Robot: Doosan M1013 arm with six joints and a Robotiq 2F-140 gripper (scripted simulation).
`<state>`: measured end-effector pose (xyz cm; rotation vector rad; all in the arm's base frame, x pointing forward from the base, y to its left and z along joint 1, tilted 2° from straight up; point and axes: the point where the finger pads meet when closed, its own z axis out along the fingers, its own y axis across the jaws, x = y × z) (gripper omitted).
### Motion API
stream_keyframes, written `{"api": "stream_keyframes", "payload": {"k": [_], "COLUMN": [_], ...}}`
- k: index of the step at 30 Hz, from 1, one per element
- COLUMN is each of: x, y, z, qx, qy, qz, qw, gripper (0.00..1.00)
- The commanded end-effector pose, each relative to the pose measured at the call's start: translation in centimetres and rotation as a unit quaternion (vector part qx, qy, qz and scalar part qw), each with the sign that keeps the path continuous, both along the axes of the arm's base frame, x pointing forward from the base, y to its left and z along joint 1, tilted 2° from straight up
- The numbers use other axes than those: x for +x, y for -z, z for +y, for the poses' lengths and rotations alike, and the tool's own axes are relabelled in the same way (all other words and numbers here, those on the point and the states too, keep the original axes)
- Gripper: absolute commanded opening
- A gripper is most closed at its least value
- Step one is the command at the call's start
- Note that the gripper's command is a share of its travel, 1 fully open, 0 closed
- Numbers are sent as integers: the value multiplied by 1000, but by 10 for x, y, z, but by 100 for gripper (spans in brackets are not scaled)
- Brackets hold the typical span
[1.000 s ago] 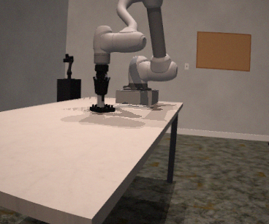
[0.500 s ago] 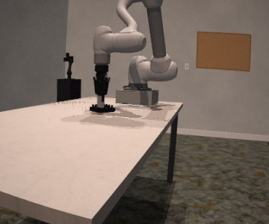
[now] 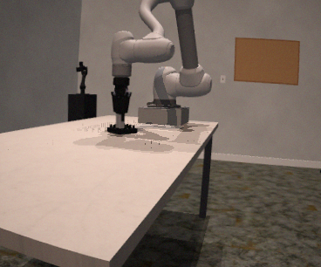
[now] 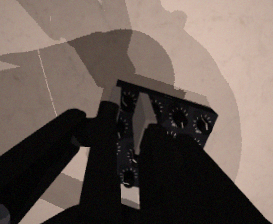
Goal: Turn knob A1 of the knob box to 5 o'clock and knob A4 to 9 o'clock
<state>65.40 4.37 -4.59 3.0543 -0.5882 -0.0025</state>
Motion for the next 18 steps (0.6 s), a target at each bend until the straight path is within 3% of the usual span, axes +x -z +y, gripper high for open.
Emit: {"api": "stream_keyframes", "payload": {"k": [1,13,14,18], "x": [0,0,0,0], "y": [0,0,0,0], "z": [0,0,0,0], "qx": [0,0,0,0], "qy": [0,0,0,0], "qz": [0,0,0,0], "qw": [1000,1000,1000,1000], "gripper": [12,12,5,5]}}
